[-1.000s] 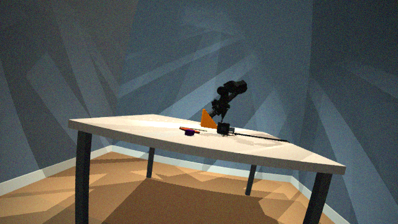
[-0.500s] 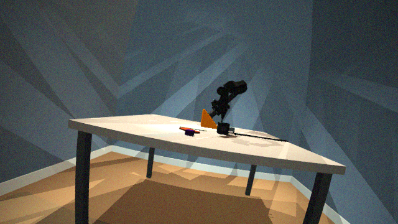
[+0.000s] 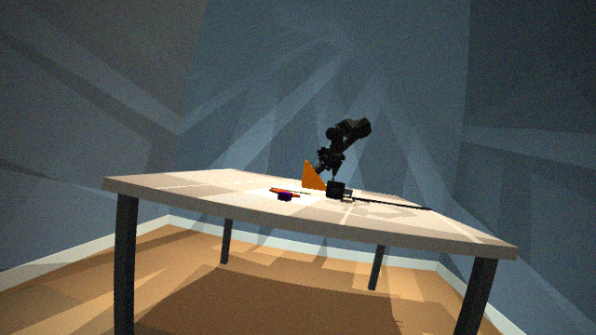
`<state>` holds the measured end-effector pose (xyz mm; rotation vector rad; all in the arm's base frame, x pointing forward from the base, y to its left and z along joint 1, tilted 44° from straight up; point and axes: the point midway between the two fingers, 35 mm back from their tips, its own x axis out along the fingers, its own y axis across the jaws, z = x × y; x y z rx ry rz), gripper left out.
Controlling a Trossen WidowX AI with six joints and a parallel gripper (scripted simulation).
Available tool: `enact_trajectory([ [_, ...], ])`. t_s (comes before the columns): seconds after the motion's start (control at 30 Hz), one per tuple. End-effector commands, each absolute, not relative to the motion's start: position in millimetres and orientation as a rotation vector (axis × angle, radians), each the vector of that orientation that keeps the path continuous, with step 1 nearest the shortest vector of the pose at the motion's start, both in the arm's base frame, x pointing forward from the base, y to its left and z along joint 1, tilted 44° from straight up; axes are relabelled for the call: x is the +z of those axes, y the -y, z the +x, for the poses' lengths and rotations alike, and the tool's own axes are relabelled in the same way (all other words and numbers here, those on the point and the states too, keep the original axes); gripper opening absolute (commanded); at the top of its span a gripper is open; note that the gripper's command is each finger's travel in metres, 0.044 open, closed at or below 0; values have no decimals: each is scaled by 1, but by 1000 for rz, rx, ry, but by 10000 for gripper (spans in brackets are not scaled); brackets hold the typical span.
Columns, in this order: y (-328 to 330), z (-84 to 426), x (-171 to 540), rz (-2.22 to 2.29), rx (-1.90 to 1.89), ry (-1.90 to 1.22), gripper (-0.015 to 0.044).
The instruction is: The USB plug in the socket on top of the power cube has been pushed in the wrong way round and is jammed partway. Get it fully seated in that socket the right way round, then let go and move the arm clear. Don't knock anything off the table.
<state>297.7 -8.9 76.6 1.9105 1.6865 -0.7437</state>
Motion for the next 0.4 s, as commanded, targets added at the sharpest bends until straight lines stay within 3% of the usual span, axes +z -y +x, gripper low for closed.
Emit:
enact_trajectory([
  [0.0,9,298,77,1911,-744,-1687,95],
  [0.37,17,297,85,1910,-744,-1686,95],
])
